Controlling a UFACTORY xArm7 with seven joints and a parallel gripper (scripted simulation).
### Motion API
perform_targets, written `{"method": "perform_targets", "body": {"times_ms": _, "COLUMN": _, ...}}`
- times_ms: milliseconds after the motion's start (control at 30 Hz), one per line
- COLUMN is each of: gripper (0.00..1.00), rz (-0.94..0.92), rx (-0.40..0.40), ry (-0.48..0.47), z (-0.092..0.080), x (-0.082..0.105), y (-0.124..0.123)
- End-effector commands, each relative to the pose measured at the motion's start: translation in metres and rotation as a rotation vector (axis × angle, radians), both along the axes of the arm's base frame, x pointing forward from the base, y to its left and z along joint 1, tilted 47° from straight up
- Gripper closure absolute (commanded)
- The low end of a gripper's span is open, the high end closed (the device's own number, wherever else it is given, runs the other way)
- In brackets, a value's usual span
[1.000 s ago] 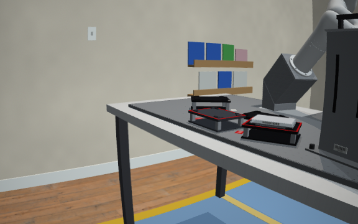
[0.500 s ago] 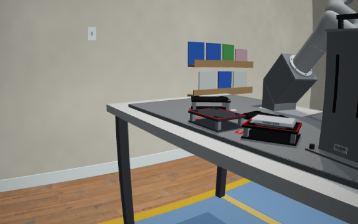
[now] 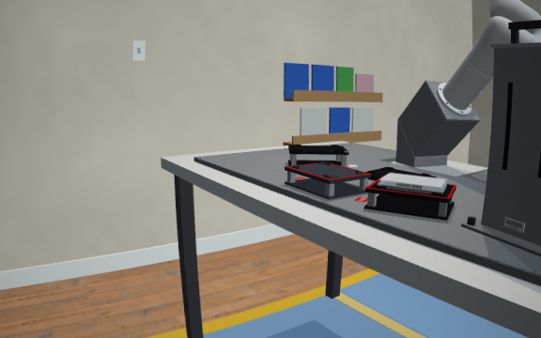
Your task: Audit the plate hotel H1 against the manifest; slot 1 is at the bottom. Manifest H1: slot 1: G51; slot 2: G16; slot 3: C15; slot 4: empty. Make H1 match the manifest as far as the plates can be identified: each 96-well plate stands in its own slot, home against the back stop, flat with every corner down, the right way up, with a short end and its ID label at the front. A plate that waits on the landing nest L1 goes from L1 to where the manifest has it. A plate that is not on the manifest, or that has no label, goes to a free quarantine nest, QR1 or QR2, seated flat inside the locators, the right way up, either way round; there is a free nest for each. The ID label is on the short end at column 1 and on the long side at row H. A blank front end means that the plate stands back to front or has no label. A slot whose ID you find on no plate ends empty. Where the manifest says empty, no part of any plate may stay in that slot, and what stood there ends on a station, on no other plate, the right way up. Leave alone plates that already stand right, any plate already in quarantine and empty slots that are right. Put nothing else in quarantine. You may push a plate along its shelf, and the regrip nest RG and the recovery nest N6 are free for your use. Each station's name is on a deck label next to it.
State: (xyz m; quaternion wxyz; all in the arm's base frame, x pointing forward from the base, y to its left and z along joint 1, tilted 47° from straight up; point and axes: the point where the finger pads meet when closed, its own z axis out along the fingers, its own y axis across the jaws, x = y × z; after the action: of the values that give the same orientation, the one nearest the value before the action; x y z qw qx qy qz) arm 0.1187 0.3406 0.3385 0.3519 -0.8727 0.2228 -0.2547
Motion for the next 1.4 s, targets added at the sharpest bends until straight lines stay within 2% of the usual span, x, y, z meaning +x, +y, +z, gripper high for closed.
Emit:
{"method": "perform_targets", "body": {"times_ms": 0, "gripper": 0.00, "rz": 0.056, "rx": 0.017, "ry": 0.044, "z": 0.002, "x": -0.001, "y": 0.000}}
{"method": "perform_targets", "body": {"times_ms": 600, "gripper": 0.00, "rz": 0.250, "rx": 0.073, "ry": 0.217, "z": 0.002, "x": -0.001, "y": 0.000}}
{"method": "perform_targets", "body": {"times_ms": 1033, "gripper": 0.00, "rz": 0.253, "rx": 0.074, "ry": 0.220, "z": 0.002, "x": -0.001, "y": 0.000}}
{"method": "perform_targets", "body": {"times_ms": 1367, "gripper": 0.00, "rz": 0.253, "rx": 0.074, "ry": 0.220, "z": 0.025, "x": -0.011, "y": -0.022}}
